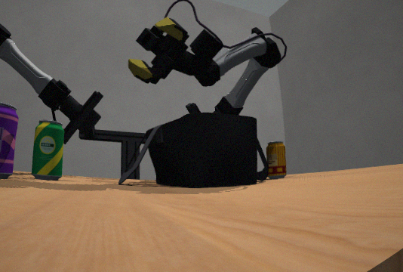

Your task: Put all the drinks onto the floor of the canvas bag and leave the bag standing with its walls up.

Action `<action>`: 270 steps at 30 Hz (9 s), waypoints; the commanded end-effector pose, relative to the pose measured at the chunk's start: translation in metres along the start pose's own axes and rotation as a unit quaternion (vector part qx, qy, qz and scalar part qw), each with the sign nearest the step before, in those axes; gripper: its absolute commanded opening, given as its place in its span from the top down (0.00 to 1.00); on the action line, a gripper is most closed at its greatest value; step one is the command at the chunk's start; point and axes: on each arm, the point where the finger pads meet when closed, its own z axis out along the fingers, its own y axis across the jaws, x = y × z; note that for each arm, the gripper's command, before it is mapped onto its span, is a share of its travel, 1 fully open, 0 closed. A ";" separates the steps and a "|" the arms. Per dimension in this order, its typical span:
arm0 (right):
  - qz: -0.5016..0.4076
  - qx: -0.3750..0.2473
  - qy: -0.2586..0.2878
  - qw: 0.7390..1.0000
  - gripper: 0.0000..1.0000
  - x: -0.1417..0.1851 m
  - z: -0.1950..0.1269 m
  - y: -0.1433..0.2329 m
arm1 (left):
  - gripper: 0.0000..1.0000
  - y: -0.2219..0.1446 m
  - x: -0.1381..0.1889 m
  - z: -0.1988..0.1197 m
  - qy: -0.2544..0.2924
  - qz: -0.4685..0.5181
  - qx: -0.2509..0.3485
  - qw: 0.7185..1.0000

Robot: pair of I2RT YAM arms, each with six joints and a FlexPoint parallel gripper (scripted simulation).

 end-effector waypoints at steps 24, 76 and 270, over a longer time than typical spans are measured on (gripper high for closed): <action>0.110 -0.059 -0.034 0.992 0.00 -0.025 0.006 -0.002 | 0.00 0.065 0.029 -0.008 0.007 -0.118 -0.035 0.992; 0.624 -0.441 0.219 0.606 0.00 -0.057 -0.110 0.018 | 0.00 0.292 0.267 -0.360 0.037 -0.736 -0.312 0.599; 0.049 -0.609 0.223 0.759 0.26 0.045 -0.430 0.179 | 0.00 0.065 0.039 -0.322 0.464 -0.132 0.306 0.821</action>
